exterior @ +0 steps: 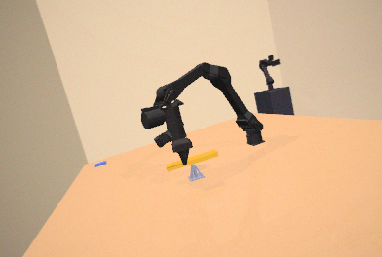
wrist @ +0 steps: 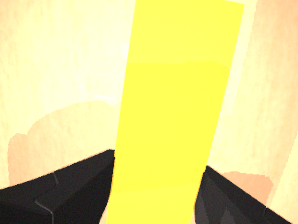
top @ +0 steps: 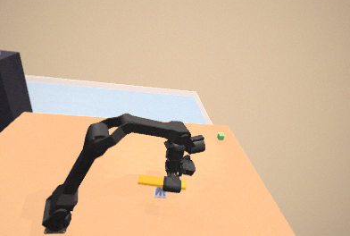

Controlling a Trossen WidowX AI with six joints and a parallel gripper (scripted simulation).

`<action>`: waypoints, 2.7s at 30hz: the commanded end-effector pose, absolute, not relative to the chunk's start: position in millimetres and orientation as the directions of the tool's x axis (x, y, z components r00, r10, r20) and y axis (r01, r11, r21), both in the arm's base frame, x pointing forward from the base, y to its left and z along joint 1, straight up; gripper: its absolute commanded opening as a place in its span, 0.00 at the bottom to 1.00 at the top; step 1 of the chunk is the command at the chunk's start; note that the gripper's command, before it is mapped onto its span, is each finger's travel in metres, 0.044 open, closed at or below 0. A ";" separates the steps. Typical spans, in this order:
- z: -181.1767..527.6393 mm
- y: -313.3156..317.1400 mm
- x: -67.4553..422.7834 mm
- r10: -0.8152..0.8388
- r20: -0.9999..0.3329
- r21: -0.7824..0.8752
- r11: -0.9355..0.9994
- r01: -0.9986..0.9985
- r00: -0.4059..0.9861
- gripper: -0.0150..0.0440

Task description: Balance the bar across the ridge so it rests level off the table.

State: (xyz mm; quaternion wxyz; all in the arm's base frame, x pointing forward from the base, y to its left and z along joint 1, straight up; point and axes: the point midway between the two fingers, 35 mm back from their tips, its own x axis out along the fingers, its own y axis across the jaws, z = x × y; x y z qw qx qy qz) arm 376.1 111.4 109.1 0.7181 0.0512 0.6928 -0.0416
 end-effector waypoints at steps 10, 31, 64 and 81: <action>108.9 111.4 376.1 0.011 -0.999 0.016 0.991 0.131 0.036 0.34; 108.9 111.4 376.1 0.011 -0.999 0.016 0.991 0.131 0.036 0.54; 108.9 111.4 376.1 0.011 -0.999 0.016 0.991 0.131 0.036 0.57; 108.9 111.4 376.1 0.011 -0.999 0.016 0.991 0.131 0.036 1.00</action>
